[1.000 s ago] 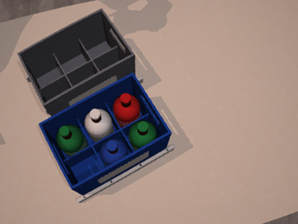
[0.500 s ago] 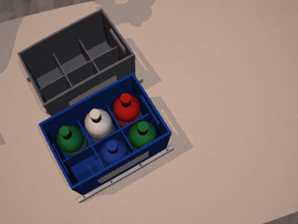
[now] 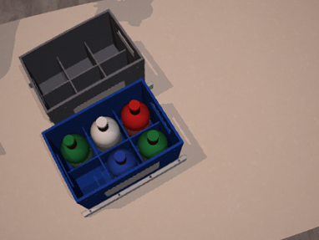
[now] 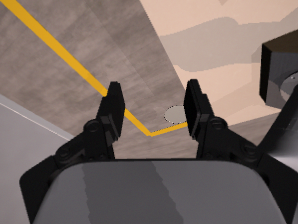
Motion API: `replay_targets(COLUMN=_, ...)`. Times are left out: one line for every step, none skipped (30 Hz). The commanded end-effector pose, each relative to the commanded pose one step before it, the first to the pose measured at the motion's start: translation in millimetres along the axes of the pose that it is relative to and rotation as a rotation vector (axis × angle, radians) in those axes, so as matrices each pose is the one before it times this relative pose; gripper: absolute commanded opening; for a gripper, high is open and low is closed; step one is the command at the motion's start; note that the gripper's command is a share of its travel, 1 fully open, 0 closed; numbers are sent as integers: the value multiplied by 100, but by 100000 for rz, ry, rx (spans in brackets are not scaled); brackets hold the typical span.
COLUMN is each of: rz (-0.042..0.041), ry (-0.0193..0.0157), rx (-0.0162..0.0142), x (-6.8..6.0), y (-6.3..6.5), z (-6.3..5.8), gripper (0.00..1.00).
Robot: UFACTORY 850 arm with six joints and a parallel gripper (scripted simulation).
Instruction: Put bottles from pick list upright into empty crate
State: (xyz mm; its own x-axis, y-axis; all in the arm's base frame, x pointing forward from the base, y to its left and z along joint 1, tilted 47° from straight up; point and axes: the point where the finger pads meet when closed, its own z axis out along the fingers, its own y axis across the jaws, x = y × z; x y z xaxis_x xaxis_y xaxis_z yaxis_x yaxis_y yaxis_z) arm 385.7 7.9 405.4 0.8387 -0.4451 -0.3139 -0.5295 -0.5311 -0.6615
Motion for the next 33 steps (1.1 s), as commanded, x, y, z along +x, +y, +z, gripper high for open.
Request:
replay_targets(rz=-71, ry=121, rx=29, x=7, y=-43, z=-49, gripper=65)
replay_targets(rz=0, ry=0, rx=0, x=0, y=0, z=0, gripper=65)
replay_targets(rz=0, ry=0, rx=0, x=0, y=0, z=0, gripper=65)
replay_targets(rz=0, ry=0, rx=0, x=0, y=0, z=0, gripper=65)
replay_targets(rz=0, ry=0, rx=0, x=0, y=0, z=0, gripper=65)
replay_targets(rz=8, ry=-1, rx=0, x=7, y=4, z=0, gripper=65)
replay_targets(rz=-1, ry=0, rx=0, x=-1, y=-1, z=0, gripper=65)
replay_targets(rz=0, ry=0, rx=0, x=0, y=0, z=0, gripper=65)
replay_targets(rz=1, ry=0, rx=0, x=1, y=0, z=0, gripper=65)
replay_targets(rz=1, ry=0, rx=0, x=0, y=0, z=0, gripper=65)
replay_targets(rz=0, ry=0, rx=0, x=0, y=0, z=0, gripper=65)
replay_targets(rz=3319, ry=-3, rx=2, x=6, y=429, z=260, gripper=65)
replay_targets(rz=3339, ry=4, rx=-2, x=20, y=418, z=266, gripper=65)
replay_targets(rz=3333, ry=0, rx=0, x=38, y=424, z=263, gripper=65)
replay_targets(rz=0, ry=0, rx=0, x=0, y=0, z=0, gripper=65)
replay_targets(rz=0, ry=0, rx=0, x=0, y=0, z=0, gripper=65)
replay_targets(rz=3333, ry=0, rx=0, x=52, y=422, z=263, gripper=65)
replay_targets(rz=3333, ry=0, rx=0, x=66, y=421, z=263, gripper=65)
replay_targets(rz=3333, ry=0, rx=0, x=80, y=418, z=263, gripper=65)
replay_targets(rz=3333, ry=0, rx=0, x=94, y=415, z=263, gripper=65)
replay_targets(rz=3333, ry=0, rx=0, x=108, y=412, z=263, gripper=65)
replay_targets(rz=3333, ry=0, rx=0, x=121, y=408, z=263, gripper=65)
replay_targets(rz=3333, ry=0, rx=0, x=135, y=404, z=263, gripper=65)
replay_targets(rz=3333, ry=0, rx=0, x=148, y=399, z=263, gripper=65)
replay_targets(rz=3333, ry=0, rx=0, x=161, y=394, z=263, gripper=65)
replay_targets(rz=3333, ry=0, rx=0, x=174, y=388, z=263, gripper=65)
replay_targets(rz=3333, ry=0, rx=0, x=187, y=382, z=263, gripper=65)
replay_targets(rz=3333, ry=0, rx=0, x=200, y=376, z=263, gripper=65)
replay_targets(rz=3333, ry=0, rx=0, x=212, y=369, z=263, gripper=65)
replay_targets(rz=3333, ry=0, rx=0, x=225, y=362, z=263, gripper=65)
replay_targets(rz=3333, ry=0, rx=0, x=237, y=354, z=263, gripper=65)
replay_targets(rz=0, ry=0, rx=0, x=0, y=0, z=0, gripper=65)
replay_targets(rz=0, ry=0, rx=0, x=0, y=0, z=0, gripper=65)
